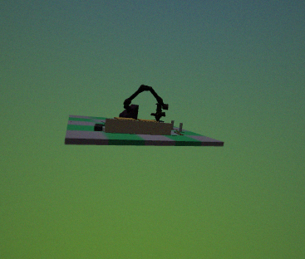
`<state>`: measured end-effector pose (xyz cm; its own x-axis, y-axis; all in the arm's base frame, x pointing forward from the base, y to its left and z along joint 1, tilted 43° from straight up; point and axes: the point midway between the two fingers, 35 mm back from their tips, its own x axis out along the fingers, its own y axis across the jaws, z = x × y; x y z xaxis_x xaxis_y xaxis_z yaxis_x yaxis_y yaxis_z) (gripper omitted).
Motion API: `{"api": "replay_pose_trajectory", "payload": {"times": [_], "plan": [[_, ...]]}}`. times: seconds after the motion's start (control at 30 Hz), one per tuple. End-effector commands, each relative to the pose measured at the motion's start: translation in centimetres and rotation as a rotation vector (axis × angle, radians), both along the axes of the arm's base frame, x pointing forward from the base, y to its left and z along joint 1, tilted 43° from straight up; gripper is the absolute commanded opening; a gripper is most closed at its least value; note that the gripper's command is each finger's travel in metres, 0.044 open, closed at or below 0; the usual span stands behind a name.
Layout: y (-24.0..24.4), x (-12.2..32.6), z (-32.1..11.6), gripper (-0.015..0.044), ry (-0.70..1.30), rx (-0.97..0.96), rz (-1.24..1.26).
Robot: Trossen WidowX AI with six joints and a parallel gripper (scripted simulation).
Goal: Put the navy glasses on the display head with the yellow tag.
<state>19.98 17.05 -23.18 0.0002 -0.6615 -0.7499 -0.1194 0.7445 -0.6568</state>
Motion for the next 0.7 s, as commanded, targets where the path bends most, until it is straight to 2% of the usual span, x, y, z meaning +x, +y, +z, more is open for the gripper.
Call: {"api": "replay_pose_trajectory", "payload": {"times": [0.0, 0.4, 0.67], "plan": [[0.0, 0.1, 0.0, 0.0, 0.001, 0.001, -0.001], [0.2, 0.9, 0.0, 0.0, 0.0, 0.0, -0.001], [3.6, 1.2, 3.8, 0.0, 0.001, 0.002, -0.001]]}}
